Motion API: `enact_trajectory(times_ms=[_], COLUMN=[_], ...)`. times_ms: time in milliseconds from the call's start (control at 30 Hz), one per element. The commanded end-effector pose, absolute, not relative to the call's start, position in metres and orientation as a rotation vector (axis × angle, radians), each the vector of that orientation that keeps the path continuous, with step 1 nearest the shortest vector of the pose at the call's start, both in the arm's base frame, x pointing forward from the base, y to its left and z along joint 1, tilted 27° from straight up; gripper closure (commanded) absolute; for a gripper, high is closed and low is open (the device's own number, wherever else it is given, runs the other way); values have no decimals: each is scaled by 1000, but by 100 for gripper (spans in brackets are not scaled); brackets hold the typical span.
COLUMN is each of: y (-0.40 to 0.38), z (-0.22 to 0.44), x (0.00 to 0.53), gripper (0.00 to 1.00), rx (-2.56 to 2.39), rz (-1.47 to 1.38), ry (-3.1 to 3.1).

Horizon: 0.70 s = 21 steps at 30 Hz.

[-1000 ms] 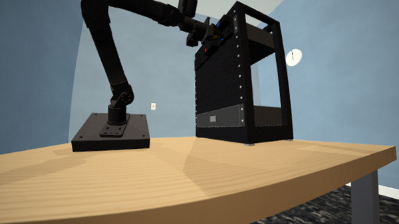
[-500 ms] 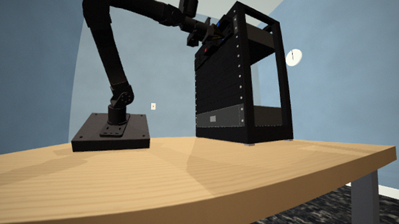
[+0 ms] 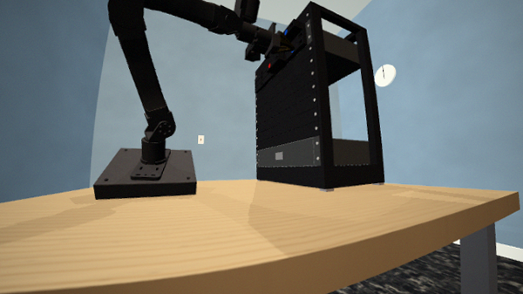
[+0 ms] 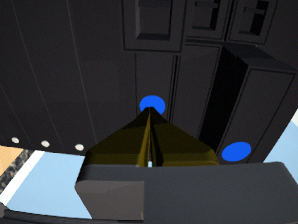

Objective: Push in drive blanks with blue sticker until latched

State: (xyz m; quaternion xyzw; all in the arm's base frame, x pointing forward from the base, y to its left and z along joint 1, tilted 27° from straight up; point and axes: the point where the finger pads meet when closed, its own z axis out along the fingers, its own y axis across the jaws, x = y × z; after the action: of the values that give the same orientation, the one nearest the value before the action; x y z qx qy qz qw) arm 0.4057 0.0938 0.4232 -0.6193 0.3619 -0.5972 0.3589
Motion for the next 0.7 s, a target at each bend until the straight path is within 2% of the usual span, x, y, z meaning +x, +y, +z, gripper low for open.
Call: enact_trajectory(times_ms=[0, 667], y=[107, 109], z=[448, 449], x=[411, 414], gripper=[100, 100], rx=[-1521, -1521], rz=[-1518, -1517], ry=[874, 872])
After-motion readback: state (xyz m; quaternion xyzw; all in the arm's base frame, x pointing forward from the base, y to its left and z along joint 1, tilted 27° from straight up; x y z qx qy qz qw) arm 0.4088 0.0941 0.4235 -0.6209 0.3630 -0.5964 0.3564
